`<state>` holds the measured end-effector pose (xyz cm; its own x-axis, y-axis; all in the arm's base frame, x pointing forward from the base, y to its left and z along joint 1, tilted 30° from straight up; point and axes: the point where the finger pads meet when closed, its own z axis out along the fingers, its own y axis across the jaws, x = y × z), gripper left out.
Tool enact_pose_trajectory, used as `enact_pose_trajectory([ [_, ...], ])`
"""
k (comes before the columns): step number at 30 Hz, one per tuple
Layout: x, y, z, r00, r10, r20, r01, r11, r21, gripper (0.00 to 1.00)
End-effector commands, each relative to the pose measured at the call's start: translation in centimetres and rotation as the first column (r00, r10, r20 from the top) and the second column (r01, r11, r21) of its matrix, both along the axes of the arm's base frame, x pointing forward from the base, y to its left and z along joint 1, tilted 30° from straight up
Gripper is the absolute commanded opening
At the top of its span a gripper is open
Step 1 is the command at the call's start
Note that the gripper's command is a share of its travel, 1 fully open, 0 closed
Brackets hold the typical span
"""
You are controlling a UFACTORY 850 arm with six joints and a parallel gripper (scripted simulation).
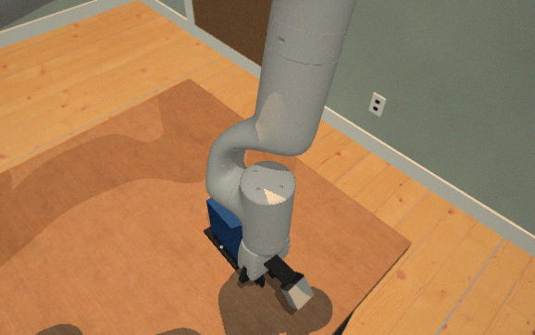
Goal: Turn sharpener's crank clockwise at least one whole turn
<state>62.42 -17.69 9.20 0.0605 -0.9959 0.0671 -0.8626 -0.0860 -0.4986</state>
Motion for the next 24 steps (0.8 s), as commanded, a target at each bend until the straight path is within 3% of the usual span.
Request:
enact_pose_trajectory([
  [1,-0.5,-0.1,0.0,1.0,0.0,0.001,0.0,1.0,-0.001,0.0],
  [11,-2.2,-0.1,0.4,1.0,0.0,0.001,0.0,1.0,-0.001,0.0],
  [24,-4.6,-0.1,2.4,1.0,0.0,0.001,0.0,1.0,-0.001,0.0],
])
